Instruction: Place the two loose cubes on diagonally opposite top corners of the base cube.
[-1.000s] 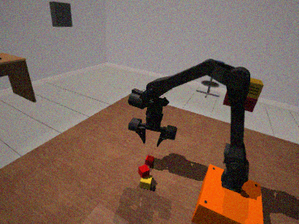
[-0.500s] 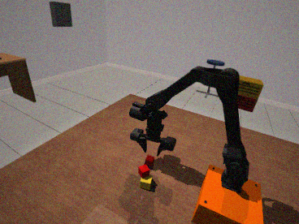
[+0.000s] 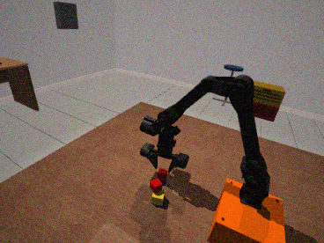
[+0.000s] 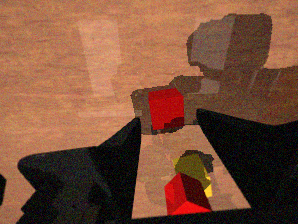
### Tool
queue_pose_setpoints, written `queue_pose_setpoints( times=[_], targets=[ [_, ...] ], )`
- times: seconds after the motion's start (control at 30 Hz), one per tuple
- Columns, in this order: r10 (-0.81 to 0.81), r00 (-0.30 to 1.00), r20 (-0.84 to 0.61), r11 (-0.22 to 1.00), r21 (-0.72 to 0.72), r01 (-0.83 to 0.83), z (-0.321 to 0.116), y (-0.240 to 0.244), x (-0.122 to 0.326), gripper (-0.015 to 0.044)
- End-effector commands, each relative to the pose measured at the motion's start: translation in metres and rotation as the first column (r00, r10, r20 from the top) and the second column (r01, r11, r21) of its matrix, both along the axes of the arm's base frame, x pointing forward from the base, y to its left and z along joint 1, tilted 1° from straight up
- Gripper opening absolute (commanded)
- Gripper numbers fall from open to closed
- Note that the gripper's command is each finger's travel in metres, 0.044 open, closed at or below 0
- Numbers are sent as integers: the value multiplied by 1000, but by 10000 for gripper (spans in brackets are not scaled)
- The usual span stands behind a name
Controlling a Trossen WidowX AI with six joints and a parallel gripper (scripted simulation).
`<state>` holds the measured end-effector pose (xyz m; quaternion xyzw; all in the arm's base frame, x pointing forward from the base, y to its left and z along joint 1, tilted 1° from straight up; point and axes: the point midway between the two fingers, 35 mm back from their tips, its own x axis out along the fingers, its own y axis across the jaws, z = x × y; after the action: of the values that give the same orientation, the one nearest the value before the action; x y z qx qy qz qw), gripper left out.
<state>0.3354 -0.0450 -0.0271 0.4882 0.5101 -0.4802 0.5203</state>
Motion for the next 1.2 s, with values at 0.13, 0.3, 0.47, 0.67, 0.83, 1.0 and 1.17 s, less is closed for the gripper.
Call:
queue_pose_setpoints(
  times=[0.13, 0.3, 0.47, 0.67, 0.83, 1.0, 1.17],
  targets=[
    [-4, 1000, 1, 1000, -1, 4, -13, 0, 0, 265],
    [-4, 1000, 0, 1000, -1, 4, -21, 0, 0, 265],
    [-4, 1000, 0, 1000, -1, 4, -23, 0, 0, 212],
    [-4, 1000, 0, 1000, -1, 4, -23, 0, 0, 105],
    [-4, 1000, 1, 1000, -1, 4, -16, 0, 1, 105],
    [-4, 1000, 1, 1000, -1, 4, -1, -1, 3, 105],
    [-4, 1000, 1, 1000, -1, 4, 15, -1, 4, 105]
  ],
)
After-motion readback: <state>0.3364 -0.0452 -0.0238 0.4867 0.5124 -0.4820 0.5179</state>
